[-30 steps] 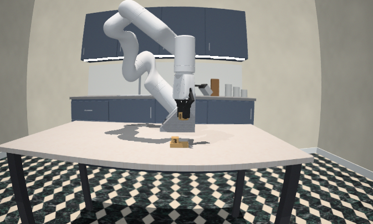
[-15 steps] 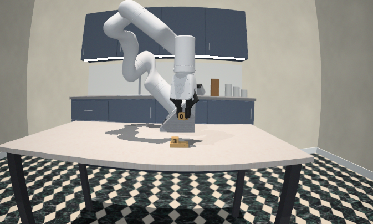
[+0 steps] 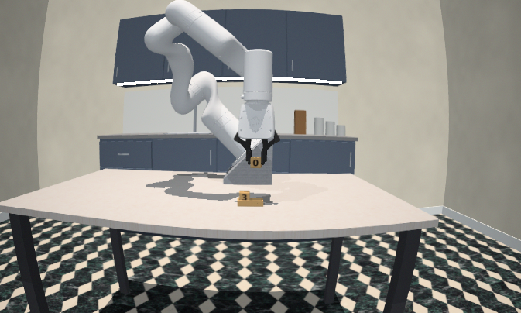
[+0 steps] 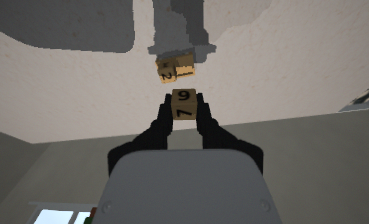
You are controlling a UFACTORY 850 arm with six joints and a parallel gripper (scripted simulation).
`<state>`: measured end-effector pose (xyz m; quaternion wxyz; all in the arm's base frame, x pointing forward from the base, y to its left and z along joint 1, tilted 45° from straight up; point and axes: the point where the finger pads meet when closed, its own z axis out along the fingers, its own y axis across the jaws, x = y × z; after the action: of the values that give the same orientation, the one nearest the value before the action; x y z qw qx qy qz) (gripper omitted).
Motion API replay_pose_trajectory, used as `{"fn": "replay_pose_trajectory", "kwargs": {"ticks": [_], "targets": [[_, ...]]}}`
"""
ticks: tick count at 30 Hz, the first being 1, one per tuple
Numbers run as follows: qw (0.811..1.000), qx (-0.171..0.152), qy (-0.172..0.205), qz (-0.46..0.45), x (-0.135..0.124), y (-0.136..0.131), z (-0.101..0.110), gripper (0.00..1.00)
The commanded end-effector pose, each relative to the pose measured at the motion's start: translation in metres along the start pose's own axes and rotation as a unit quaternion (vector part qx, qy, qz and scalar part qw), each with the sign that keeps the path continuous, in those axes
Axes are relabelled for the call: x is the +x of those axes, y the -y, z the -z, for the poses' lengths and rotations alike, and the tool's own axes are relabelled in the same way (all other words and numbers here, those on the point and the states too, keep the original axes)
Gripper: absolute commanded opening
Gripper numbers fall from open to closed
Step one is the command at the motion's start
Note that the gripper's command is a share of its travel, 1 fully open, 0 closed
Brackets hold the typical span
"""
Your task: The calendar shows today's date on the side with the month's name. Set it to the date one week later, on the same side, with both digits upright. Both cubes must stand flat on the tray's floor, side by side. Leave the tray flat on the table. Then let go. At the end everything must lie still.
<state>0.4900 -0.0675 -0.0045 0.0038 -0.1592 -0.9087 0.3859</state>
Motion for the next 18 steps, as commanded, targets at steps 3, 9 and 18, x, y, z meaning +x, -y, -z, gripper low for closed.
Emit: {"fn": "replay_pose_trajectory", "kwargs": {"ticks": [3, 9, 18], "targets": [[0.993, -0.001, -0.006, 0.117, -0.0006, -0.0002, 0.0008, 0.27], [0.985, -0.001, -0.006, 0.171, -0.0005, -0.0002, 0.0008, 0.27], [0.944, -0.002, -0.006, 0.329, -0.0002, -0.0002, 0.0008, 0.27]]}}
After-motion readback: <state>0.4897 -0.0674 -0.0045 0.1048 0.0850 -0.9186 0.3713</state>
